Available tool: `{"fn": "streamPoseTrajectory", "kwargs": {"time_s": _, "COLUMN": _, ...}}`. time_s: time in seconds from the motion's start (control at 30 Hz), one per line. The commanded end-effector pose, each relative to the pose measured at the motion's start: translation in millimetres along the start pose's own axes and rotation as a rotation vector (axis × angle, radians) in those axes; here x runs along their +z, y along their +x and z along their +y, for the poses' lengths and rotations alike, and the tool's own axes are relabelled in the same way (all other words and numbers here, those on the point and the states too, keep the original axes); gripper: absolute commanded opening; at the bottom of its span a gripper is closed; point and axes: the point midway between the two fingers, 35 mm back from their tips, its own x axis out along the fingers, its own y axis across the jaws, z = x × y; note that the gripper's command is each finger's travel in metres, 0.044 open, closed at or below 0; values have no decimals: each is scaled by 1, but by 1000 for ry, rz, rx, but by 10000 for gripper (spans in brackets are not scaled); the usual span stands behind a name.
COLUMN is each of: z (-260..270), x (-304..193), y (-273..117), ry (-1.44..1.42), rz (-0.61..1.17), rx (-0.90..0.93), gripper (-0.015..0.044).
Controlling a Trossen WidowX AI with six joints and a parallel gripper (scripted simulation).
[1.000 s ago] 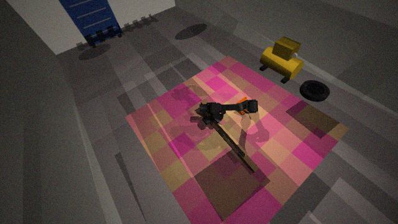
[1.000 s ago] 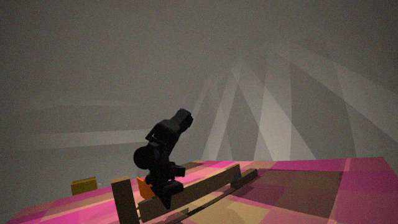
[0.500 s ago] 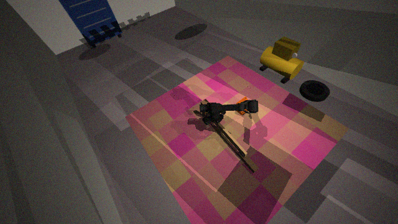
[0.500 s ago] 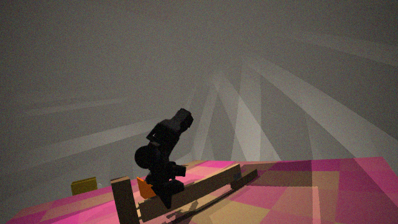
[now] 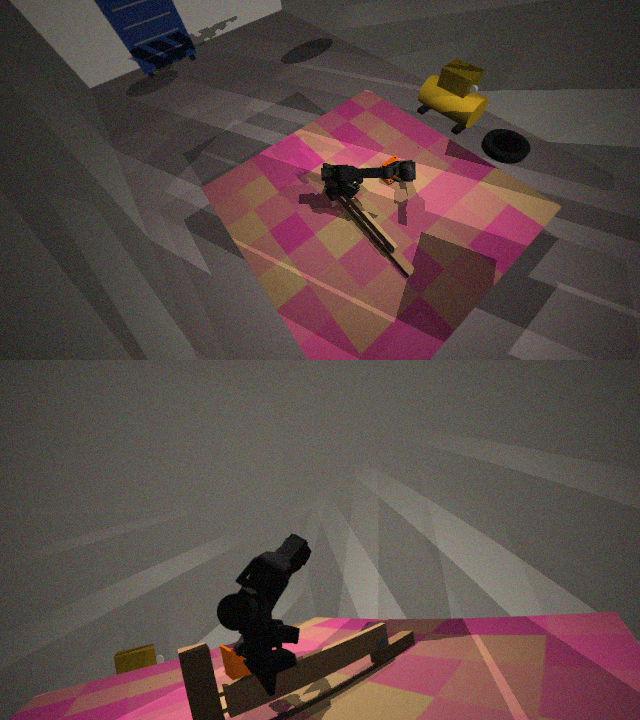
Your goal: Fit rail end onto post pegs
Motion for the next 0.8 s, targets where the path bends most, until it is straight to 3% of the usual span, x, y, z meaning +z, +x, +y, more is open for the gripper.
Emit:
{"fn": "streamPoseTrajectory", "kwargs": {"time_s": 0.0, "z": -1, "x": -1, "y": -1, "ry": 1, "rz": 0, "rx": -6, "gripper": 0}}
{"fn": "streamPoseTrajectory", "kwargs": {"time_s": 0.77, "z": 0, "x": 3, "y": 2, "ry": 2, "rz": 0, "rx": -5, "gripper": 0}}
